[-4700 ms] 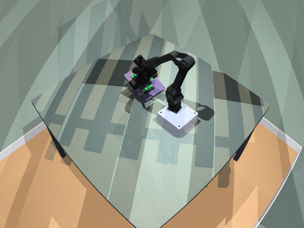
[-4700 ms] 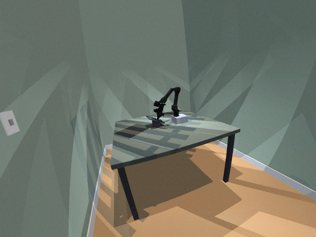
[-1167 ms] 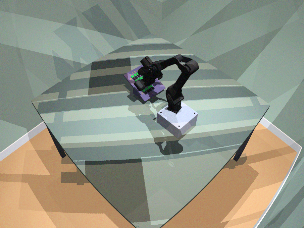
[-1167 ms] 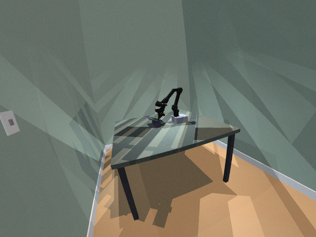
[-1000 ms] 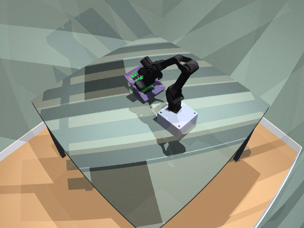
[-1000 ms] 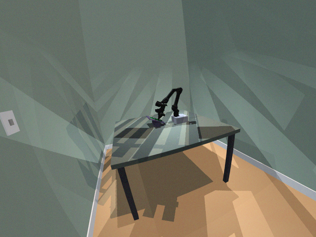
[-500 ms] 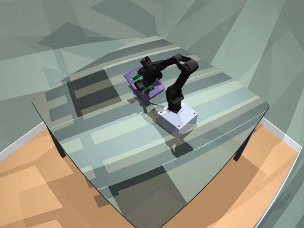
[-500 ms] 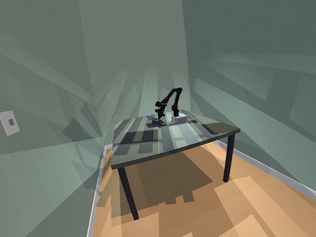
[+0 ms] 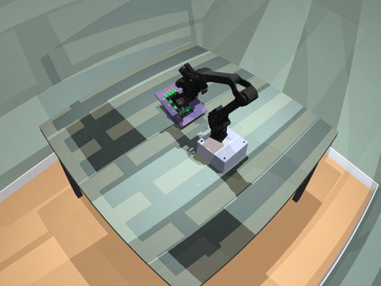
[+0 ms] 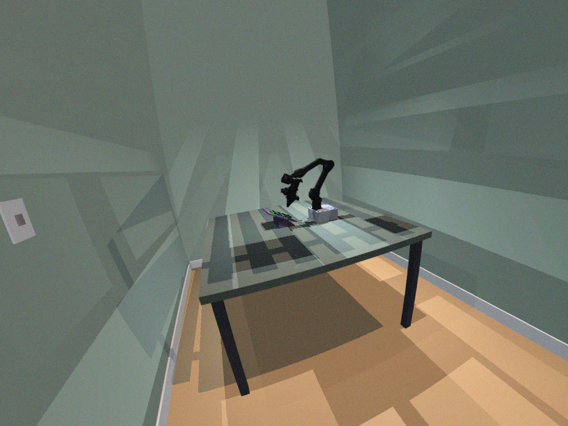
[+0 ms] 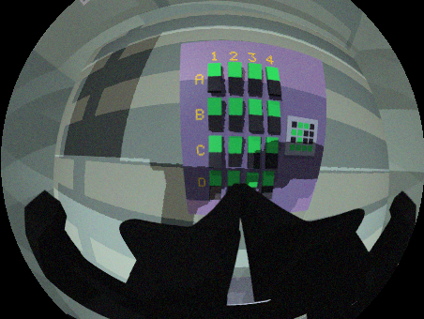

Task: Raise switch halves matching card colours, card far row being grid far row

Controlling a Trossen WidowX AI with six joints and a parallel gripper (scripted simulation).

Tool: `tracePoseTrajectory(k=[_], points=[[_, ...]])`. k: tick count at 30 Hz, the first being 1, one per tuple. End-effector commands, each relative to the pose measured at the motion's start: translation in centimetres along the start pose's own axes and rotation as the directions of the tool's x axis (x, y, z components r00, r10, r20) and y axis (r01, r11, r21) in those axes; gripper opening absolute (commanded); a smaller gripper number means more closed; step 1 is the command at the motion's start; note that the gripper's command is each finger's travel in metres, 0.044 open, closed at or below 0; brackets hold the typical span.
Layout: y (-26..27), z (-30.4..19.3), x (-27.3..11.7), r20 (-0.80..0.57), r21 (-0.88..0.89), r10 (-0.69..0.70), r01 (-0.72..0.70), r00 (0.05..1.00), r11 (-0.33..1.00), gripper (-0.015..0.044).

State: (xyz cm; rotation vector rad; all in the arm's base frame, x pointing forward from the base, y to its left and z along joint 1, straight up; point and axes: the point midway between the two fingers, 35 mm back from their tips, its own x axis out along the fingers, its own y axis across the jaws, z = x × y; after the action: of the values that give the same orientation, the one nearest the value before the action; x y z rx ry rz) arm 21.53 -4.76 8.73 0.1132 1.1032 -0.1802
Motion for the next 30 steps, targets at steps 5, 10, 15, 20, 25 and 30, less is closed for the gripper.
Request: tracePoseTrajectory(k=[5,10,15,20,25,30], points=[[2.0,-4.0,-0.3,-0.005,0.000,0.003,-0.003,1.000,1.000,0.0000],[2.0,-4.0,2.5,0.016,0.000,0.003,-0.003,1.000,1.000,0.0000],[2.0,-4.1,3.3,0.022,0.000,0.003,-0.003,1.000,1.000,0.0000],[2.0,-4.2,4.2,0.022,0.000,0.003,-0.003,1.000,1.000,0.0000],[2.0,-4.2,4.5,0.022,0.000,0.003,-0.003,1.000,1.000,0.0000],[2.0,-4.1,5.2,0.022,0.000,0.002,-0.002,1.000,1.000,0.0000]])
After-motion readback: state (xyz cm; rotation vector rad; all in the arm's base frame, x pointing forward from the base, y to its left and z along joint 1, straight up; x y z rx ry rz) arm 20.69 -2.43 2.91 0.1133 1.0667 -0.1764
